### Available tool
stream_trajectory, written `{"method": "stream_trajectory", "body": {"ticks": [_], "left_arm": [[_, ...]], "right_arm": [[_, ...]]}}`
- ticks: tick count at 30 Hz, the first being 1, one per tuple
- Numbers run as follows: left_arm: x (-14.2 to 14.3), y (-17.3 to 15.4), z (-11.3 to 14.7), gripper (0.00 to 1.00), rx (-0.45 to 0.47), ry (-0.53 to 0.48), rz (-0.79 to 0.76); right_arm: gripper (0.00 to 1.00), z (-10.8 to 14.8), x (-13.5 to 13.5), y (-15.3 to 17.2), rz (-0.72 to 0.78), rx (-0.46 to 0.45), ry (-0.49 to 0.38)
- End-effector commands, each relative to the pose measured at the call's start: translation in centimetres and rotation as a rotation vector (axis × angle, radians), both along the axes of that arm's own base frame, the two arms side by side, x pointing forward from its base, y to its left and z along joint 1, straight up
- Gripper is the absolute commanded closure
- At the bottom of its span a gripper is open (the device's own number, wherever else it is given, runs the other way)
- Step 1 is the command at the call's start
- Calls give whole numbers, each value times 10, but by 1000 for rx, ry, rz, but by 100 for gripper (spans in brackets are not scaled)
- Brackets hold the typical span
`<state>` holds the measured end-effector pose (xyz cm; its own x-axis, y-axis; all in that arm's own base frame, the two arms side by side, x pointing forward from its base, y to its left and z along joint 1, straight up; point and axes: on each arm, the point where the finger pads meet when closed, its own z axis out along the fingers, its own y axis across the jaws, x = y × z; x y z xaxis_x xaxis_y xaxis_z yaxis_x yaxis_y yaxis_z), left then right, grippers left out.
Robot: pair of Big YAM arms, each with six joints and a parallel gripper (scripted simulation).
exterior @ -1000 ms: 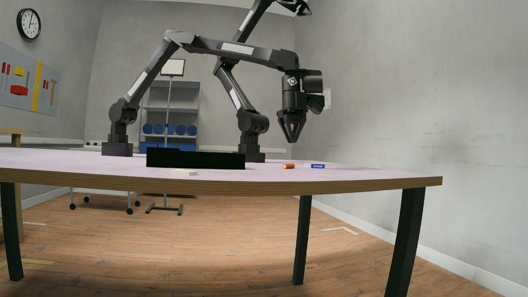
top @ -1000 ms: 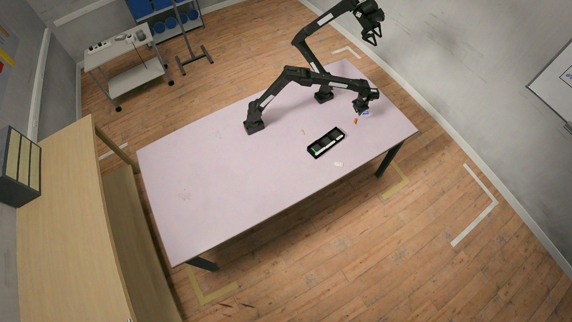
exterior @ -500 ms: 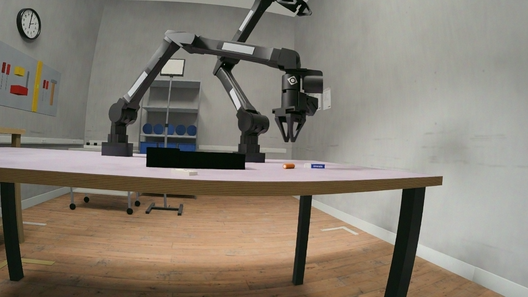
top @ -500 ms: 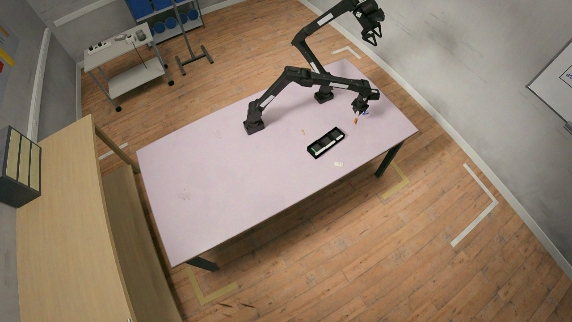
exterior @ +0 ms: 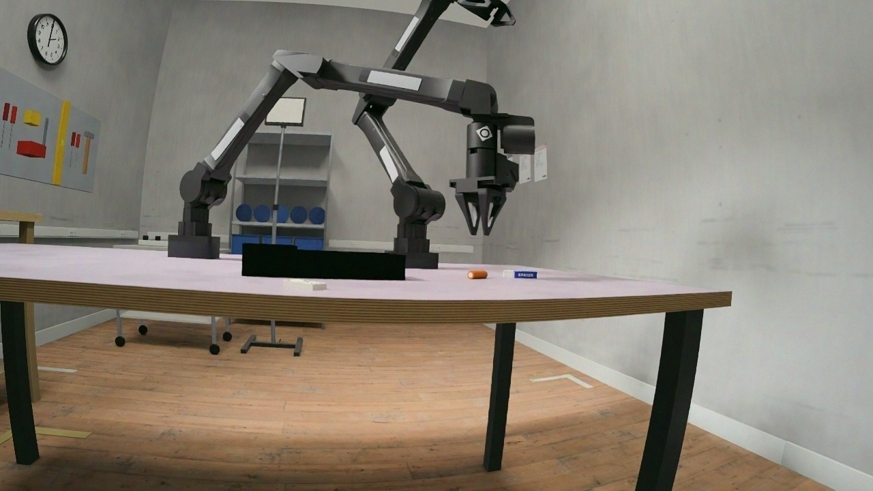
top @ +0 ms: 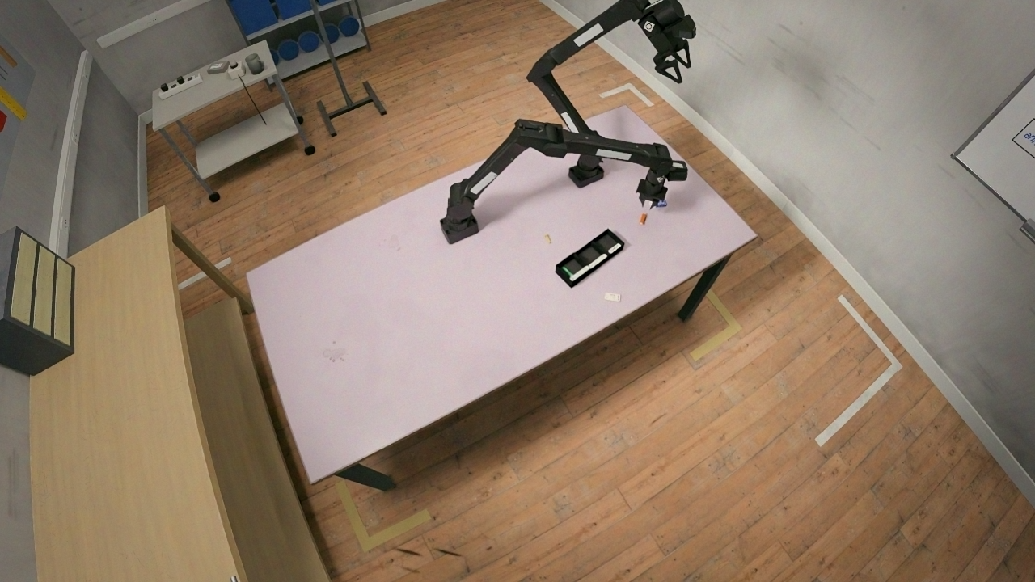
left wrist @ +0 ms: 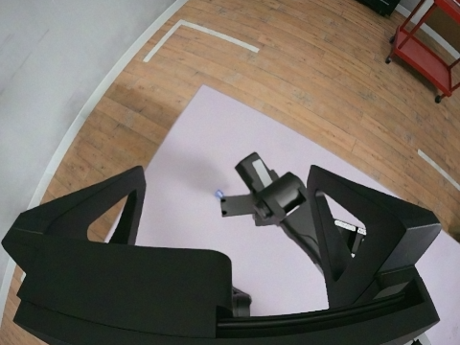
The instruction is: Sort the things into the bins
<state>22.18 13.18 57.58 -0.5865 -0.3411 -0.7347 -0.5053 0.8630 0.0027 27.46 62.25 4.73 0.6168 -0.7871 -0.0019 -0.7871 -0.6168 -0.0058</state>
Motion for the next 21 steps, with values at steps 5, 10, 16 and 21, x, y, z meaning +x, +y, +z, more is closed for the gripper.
{"method": "stream_trajectory", "body": {"ticks": [5, 10, 16, 21], "left_arm": [[-11, -11, 27, 0, 29, -55, -6], [-11, -11, 27, 0, 29, -55, -6], [-11, -11, 27, 0, 29, -55, -6], [-11, -11, 27, 0, 29, -55, -6]], "right_arm": [[72, 7, -7, 10, 39, 8, -1], [72, 5, -9, 9, 39, 4, 1], [72, 3, -10, 8, 39, 0, 2], [72, 1, -9, 5, 37, -4, 4]]}}
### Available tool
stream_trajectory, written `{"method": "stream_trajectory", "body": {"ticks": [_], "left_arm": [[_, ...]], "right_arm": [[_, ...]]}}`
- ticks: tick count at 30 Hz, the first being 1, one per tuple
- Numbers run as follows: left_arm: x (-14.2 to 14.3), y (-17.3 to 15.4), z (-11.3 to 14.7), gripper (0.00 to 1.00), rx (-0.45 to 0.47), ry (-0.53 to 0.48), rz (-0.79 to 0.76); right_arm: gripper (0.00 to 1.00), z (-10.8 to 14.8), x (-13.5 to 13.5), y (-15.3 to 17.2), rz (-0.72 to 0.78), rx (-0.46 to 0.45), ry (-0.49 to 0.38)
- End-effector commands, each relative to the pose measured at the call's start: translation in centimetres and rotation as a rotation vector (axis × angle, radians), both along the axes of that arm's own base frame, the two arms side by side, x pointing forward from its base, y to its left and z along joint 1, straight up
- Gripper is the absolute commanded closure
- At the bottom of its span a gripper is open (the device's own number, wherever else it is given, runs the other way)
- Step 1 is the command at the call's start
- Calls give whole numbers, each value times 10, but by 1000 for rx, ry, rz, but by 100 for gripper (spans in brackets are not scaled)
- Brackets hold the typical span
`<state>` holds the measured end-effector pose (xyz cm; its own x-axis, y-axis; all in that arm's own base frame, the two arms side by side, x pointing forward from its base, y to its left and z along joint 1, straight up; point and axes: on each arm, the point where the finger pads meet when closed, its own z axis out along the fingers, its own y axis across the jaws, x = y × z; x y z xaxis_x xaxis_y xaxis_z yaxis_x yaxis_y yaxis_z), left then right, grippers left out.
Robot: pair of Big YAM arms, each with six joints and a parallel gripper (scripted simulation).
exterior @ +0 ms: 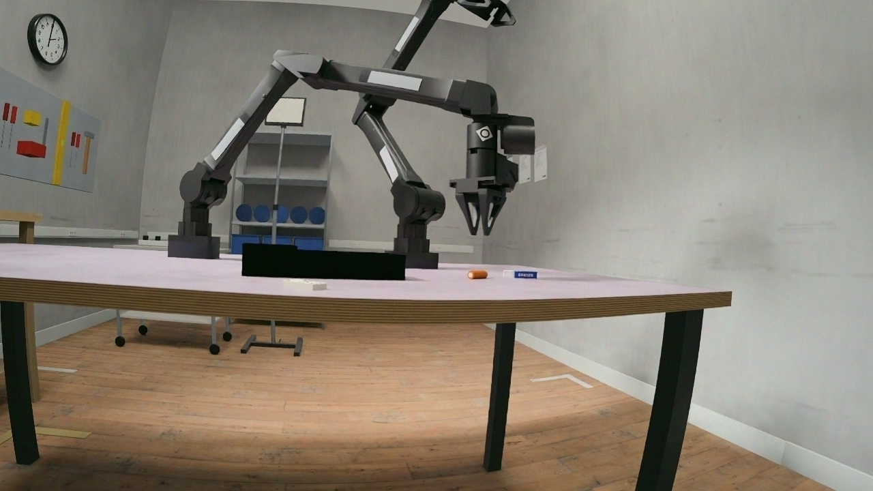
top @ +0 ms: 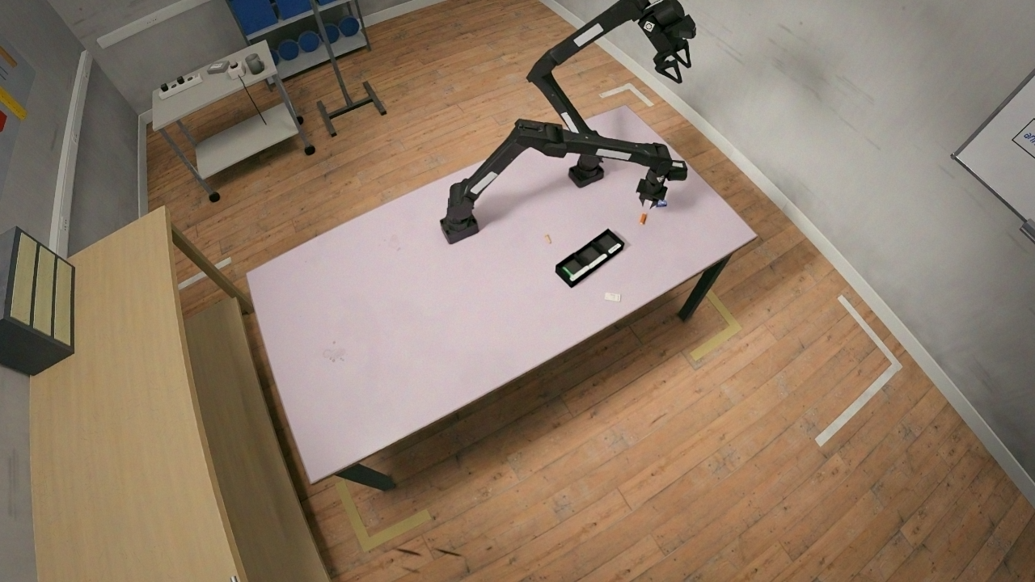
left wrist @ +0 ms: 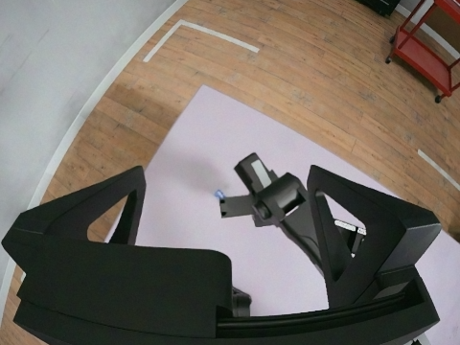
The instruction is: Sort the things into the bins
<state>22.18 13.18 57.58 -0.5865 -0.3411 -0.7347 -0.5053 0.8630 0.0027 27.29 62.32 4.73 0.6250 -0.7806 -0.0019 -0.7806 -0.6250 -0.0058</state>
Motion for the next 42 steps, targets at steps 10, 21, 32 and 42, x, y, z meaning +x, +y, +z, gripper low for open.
{"method": "stream_trajectory", "body": {"ticks": [10, 21, 32, 42], "left_arm": [[-11, -11, 27, 0, 29, -55, -6], [-11, -11, 27, 0, 29, -55, -6], [-11, -11, 27, 0, 29, -55, -6], [-11, -11, 27, 0, 29, -55, -6]], "right_arm": [[72, -17, -1, 13, 24, 20, -6], [72, -67, 2, 8, 19, 7, -1], [72, -52, 12, 17, 13, 26, -9], [72, -63, 16, 14, 7, 34, -13]]}}
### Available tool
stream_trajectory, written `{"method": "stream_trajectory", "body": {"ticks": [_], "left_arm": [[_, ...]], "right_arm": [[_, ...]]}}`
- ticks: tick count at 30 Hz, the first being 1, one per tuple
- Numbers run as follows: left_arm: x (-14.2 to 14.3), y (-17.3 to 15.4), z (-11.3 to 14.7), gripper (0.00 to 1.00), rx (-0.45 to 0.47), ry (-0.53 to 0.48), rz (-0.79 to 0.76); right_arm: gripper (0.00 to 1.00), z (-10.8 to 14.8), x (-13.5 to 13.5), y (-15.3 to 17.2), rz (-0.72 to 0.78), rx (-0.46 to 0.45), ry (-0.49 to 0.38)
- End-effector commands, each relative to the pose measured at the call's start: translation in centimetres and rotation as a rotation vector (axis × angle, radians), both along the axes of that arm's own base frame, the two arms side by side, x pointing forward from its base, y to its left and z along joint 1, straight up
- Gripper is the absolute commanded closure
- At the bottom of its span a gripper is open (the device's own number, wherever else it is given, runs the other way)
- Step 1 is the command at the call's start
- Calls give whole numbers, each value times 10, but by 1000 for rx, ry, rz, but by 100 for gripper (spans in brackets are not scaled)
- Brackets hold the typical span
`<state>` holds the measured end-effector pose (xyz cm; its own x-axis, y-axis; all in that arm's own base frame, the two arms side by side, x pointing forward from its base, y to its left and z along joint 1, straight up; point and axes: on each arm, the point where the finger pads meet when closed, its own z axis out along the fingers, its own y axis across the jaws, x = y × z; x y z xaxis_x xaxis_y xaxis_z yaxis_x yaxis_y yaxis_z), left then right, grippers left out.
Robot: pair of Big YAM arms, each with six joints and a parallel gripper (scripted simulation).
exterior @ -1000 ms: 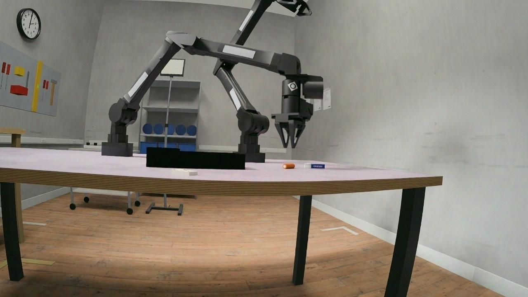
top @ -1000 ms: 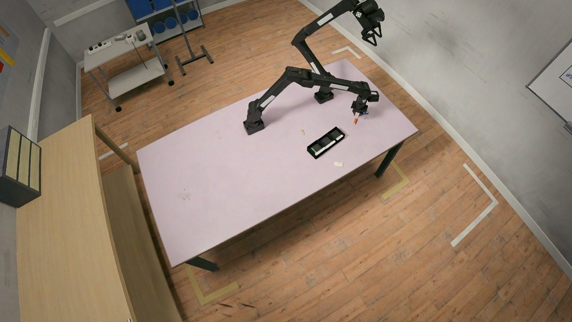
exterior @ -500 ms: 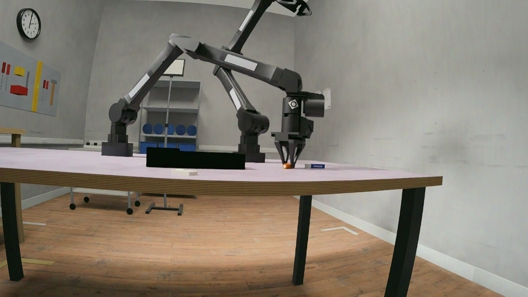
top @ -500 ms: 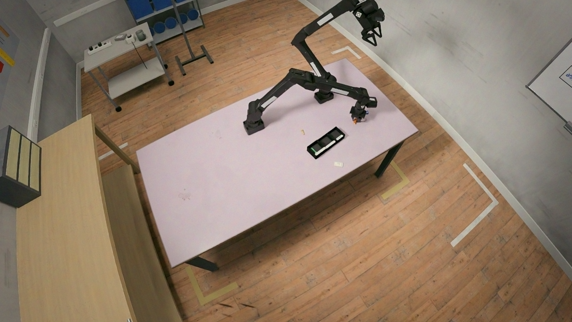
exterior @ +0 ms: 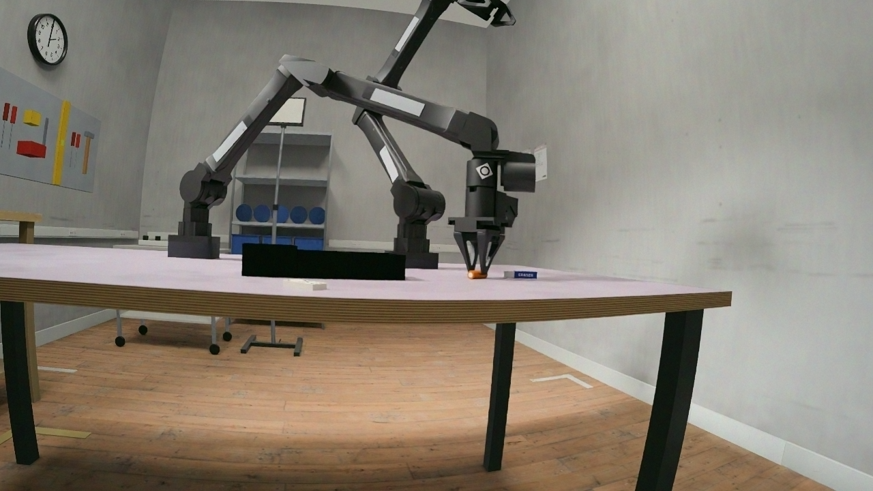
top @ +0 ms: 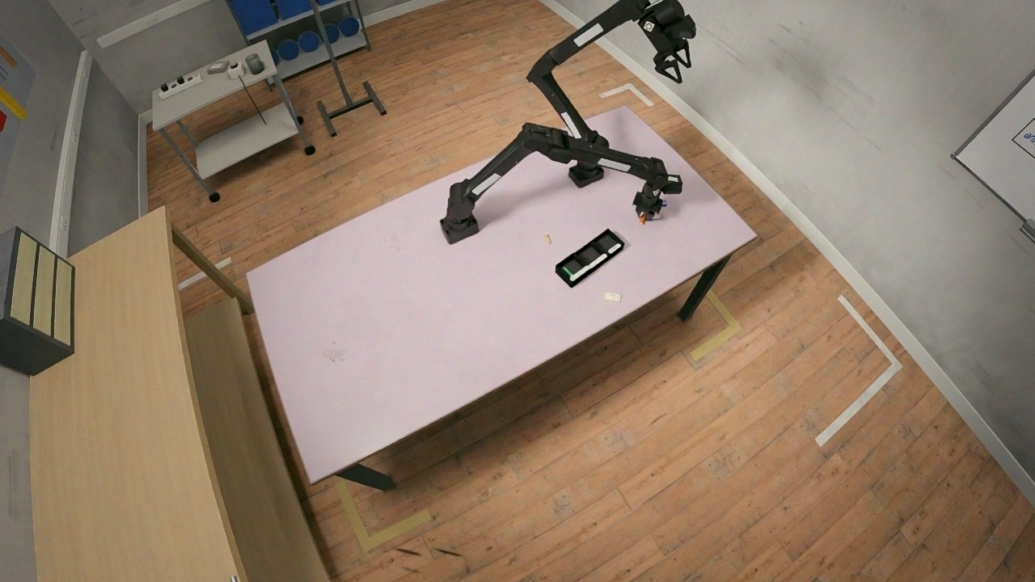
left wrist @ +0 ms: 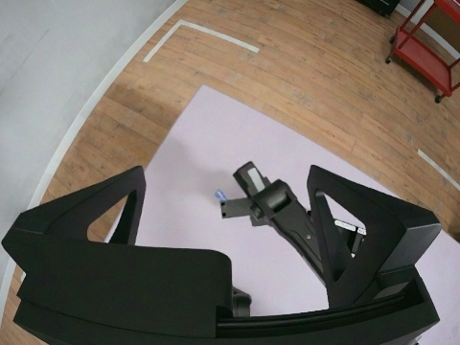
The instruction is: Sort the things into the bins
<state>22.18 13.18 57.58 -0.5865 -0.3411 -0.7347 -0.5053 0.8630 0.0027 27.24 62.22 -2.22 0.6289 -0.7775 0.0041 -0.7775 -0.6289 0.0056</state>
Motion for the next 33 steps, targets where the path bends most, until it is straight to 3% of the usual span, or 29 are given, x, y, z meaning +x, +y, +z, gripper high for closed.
{"method": "stream_trajectory", "body": {"ticks": [1, 2, 5, 8, 12, 20, 21, 33], "left_arm": [[-11, -11, 27, 0, 29, -55, -6], [-11, -11, 27, 0, 29, -55, -6], [-11, -11, 27, 0, 29, -55, -6], [-11, -11, 27, 0, 29, -55, -6], [-11, -11, 27, 0, 29, -55, -6], [-11, -11, 27, 0, 29, -55, -6], [-11, -11, 27, 0, 29, -55, -6], [-11, -11, 27, 0, 29, -55, -6]], "right_arm": [[72, 6, 16, 15, 2, 46, -18], [72, 19, 17, 16, 1, 63, -26], [72, -7, 14, 7, 1, 26, -9], [72, -17, 10, -2, 1, 5, 1], [72, 8, 16, 10, 1, 48, -19], [72, 11, 18, 12, 1, 51, -21], [91, 10, 9, 12, 1, 42, -18], [91, 15, 20, 16, 1, 58, -24]]}}
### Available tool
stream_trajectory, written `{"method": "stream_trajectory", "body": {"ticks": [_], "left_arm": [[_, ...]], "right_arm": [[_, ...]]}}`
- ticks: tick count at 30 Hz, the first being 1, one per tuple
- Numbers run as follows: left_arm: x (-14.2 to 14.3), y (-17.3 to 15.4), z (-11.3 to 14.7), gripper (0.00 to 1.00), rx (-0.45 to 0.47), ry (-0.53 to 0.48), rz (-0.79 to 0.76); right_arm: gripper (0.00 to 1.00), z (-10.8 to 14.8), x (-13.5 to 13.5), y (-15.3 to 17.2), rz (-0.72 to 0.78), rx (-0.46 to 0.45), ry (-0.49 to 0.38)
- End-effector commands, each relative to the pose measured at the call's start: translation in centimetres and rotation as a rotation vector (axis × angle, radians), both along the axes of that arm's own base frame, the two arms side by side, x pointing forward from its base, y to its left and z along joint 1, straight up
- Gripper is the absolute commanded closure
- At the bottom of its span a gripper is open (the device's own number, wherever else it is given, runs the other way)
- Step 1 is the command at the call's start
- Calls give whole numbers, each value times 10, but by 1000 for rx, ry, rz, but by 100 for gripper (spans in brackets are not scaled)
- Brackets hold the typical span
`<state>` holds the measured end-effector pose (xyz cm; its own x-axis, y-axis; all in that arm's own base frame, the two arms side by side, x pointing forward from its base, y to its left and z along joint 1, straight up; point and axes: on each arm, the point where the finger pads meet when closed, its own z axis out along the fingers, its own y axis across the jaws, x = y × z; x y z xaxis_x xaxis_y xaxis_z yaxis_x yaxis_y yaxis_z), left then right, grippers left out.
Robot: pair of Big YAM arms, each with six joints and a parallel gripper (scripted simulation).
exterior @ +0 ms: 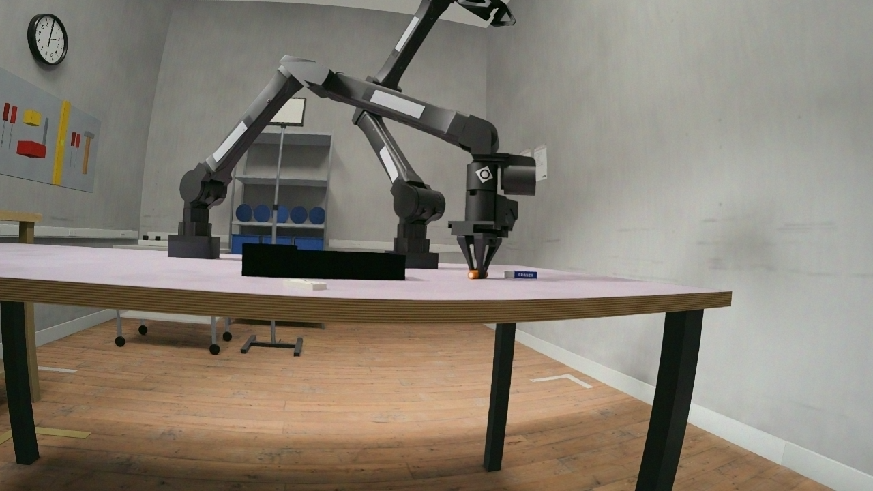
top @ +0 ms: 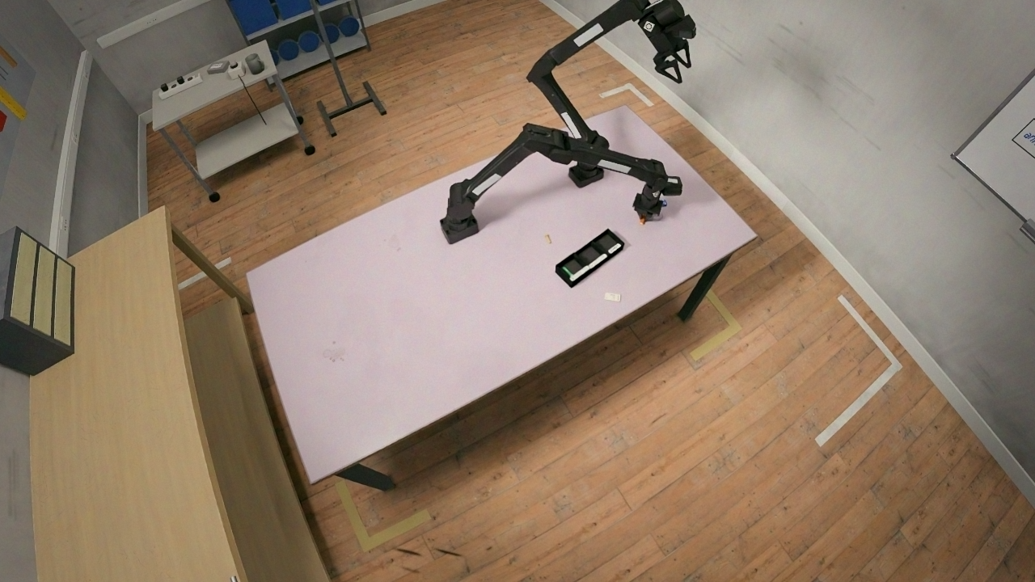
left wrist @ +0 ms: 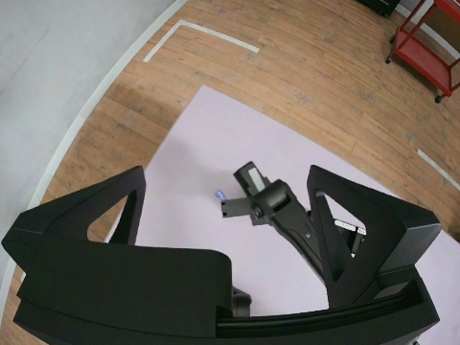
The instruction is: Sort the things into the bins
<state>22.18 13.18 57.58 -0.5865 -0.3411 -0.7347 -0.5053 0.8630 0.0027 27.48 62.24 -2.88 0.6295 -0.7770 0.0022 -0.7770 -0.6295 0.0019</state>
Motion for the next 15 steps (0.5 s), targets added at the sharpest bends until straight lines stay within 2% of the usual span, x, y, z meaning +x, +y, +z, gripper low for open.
{"method": "stream_trajectory", "body": {"ticks": [1, 15], "left_arm": [[-11, -11, 27, 0, 29, -55, -6], [-11, -11, 27, 0, 29, -55, -6]], "right_arm": [[91, 21, 18, 16, 0, 55, -23], [91, 20, 17, 14, 0, 48, -20]]}}
